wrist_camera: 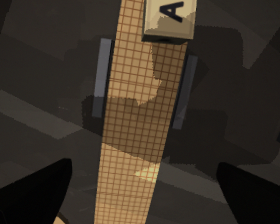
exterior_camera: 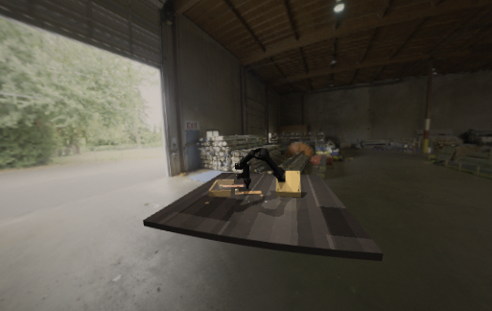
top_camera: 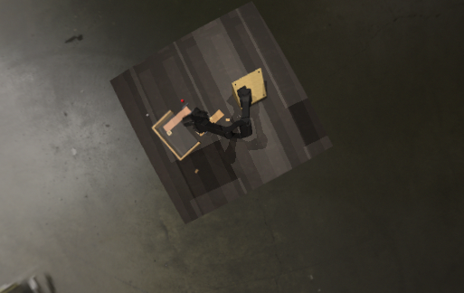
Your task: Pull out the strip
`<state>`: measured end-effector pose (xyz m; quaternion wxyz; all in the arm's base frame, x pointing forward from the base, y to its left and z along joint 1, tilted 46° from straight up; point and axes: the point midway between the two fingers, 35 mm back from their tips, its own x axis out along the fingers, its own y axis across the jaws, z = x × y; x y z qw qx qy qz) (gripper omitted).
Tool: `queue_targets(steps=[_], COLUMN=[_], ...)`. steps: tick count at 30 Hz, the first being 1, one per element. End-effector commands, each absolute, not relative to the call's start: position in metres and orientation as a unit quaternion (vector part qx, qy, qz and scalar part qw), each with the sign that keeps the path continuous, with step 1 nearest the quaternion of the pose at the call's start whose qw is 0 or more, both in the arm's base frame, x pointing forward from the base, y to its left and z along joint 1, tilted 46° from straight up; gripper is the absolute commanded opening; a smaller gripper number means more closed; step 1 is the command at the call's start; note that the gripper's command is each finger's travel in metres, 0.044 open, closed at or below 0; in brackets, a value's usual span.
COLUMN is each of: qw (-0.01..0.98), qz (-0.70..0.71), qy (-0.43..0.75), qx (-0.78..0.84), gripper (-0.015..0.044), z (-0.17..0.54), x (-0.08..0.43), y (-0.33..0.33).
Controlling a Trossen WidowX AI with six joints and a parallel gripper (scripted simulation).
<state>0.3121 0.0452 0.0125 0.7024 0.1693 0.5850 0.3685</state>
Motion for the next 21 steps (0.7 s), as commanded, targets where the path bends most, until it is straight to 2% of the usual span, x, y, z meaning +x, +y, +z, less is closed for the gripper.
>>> queue_targets(steps=[1, 21], qw=[0.702, 0.703], qz=[0.369, 0.369], qy=[0.585, 0.583], qx=[0.172, 0.171], gripper=[0.044, 0.044], z=[0.017, 0.039], x=[0.326, 0.401], y=[0.046, 0.05])
